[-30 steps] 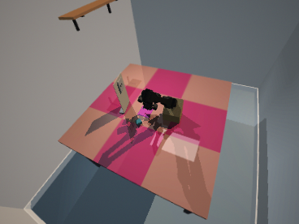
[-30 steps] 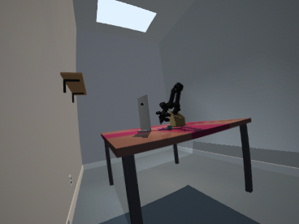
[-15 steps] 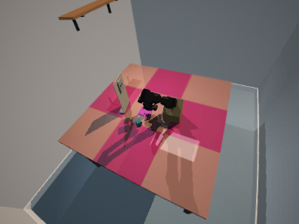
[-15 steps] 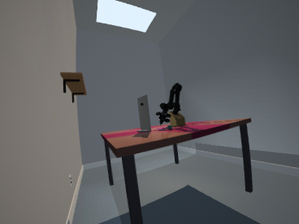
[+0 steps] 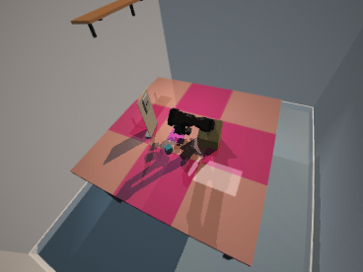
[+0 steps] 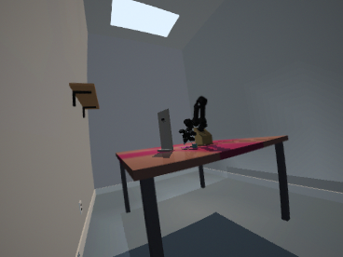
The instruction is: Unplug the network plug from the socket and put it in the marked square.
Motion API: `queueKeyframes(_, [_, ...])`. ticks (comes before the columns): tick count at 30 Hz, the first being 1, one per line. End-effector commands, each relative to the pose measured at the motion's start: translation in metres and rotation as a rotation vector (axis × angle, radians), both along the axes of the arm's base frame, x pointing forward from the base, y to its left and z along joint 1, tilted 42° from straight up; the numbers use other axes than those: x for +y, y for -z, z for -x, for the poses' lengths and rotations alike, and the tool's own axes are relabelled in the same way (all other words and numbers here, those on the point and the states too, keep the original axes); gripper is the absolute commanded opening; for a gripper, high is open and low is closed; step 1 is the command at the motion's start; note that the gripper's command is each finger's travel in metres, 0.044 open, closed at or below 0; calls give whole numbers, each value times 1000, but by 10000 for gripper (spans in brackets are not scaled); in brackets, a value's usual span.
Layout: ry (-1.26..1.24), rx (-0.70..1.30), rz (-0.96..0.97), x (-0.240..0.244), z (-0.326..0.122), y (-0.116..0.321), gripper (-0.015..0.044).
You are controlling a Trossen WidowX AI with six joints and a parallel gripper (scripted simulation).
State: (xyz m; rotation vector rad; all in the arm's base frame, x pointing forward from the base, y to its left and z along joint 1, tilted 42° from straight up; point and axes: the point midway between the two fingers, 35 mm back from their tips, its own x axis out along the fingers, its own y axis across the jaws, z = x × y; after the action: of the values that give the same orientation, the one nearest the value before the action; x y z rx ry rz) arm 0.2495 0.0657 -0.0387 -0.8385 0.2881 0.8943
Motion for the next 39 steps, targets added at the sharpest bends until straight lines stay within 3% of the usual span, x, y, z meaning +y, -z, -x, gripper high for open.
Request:
queueKeyframes(1, [3, 9, 0, 2, 1, 3, 0])
queueKeyframes(39, [5, 6, -8, 16, 4, 14, 0])
